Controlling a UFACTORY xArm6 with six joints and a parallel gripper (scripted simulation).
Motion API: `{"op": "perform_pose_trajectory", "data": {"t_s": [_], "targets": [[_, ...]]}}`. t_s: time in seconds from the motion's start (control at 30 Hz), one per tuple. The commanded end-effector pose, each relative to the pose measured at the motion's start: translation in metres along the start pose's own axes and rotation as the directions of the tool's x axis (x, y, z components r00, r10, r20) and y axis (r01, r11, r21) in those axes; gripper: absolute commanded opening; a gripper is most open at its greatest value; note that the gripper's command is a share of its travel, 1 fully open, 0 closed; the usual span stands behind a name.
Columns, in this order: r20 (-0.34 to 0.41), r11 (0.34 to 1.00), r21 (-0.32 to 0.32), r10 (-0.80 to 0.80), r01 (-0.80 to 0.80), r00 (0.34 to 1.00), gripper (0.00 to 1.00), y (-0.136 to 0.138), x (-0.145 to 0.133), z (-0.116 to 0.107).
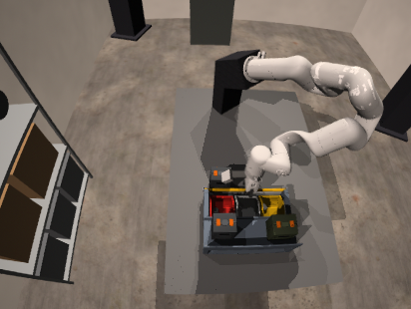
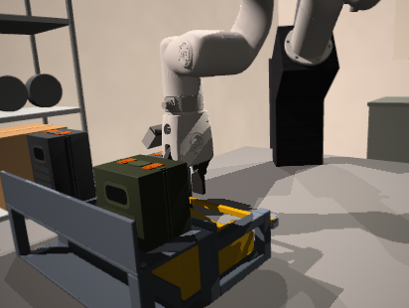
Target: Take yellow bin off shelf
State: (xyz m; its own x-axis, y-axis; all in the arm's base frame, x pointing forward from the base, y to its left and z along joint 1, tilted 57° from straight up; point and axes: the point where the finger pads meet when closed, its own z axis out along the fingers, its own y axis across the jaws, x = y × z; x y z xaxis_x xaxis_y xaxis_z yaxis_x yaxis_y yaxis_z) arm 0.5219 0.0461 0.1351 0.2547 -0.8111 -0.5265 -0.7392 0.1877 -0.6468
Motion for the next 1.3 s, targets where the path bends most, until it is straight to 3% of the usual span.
{"op": "perform_pose_trajectory", "data": {"t_s": [0.0,1.27], "targets": [[-0.001,1.000,0.001,0.000,0.000,1.000,0.47,-0.0006,0.0002,-0.0024],[-0.001,1.000,0.001,0.000,0.000,1.000,0.47,-0.0007,0.0002,-0.0088]]}}
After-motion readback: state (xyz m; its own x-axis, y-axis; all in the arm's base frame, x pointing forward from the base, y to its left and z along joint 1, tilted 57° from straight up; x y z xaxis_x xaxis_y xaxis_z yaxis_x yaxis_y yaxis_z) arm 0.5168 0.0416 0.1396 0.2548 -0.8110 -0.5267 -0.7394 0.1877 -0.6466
